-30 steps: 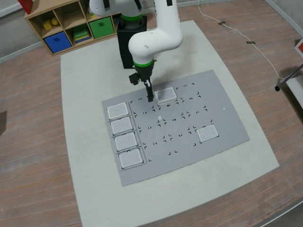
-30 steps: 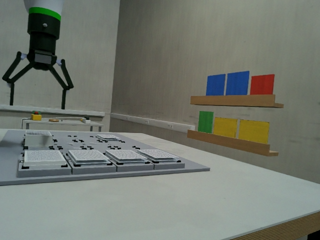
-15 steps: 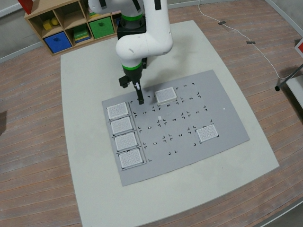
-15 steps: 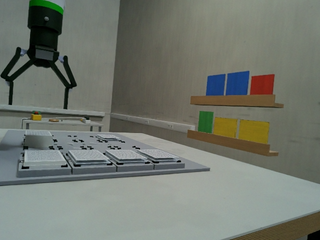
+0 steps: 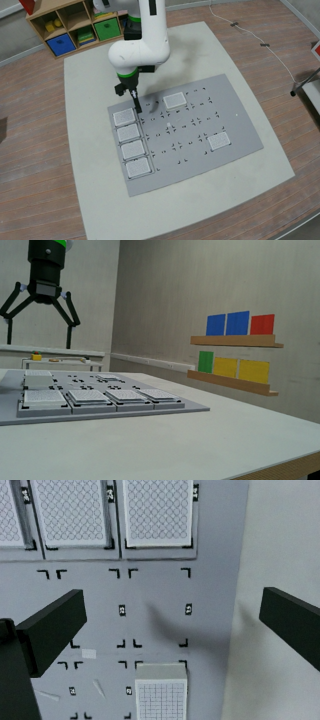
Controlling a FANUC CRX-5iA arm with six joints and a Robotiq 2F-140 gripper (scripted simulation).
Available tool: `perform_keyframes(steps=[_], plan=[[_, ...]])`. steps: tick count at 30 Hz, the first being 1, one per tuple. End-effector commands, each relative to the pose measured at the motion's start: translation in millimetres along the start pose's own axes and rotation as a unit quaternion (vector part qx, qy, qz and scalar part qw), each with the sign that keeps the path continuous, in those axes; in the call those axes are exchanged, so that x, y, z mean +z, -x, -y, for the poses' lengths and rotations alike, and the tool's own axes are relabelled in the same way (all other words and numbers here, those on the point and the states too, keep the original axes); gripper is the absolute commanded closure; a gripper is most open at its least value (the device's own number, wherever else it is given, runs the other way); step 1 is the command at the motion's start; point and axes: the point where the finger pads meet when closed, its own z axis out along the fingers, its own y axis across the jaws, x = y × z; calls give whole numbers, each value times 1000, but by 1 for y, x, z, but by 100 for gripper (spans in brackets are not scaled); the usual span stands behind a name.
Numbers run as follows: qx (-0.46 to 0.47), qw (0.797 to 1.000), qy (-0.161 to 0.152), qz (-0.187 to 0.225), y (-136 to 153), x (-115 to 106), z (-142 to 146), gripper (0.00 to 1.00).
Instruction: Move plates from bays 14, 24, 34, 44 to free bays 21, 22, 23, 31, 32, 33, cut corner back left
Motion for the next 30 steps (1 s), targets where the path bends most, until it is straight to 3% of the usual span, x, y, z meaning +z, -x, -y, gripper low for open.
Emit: perform_keyframes(steps=[1, 30], plan=[[-1, 1000, -1, 1, -15, -1, 1, 0], [-1, 1000, -1, 1, -123, -5, 1, 0]])
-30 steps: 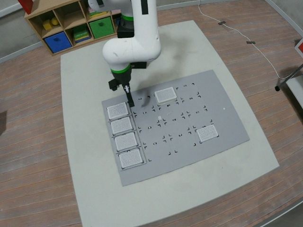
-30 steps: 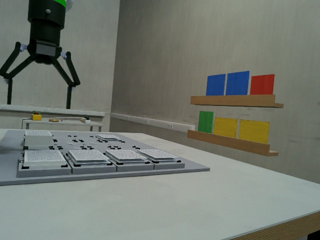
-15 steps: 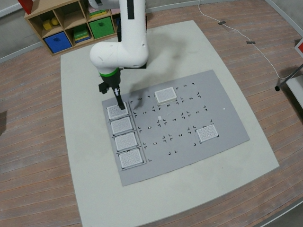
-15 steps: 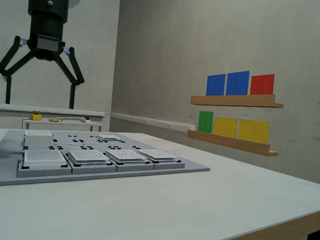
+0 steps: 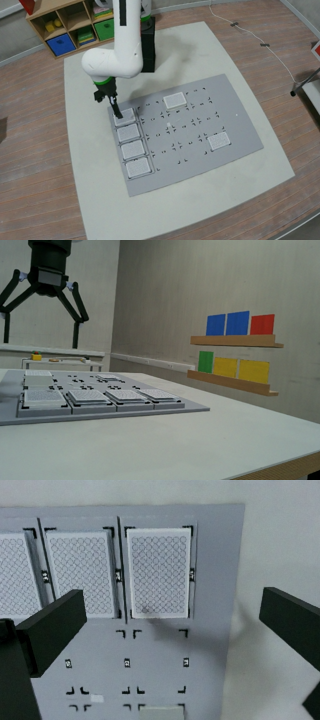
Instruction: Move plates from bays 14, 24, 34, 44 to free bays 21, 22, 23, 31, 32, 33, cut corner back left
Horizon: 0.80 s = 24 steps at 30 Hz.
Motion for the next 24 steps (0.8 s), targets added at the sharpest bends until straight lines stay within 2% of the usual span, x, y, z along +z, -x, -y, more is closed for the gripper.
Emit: perform_keyframes(steps=[1, 6, 24], plan=[[0, 1000, -1, 1, -21, -1, 1, 0], [0, 1000, -1, 1, -33, -2, 1, 0], [0, 1000, -1, 1, -33, -2, 1, 0]])
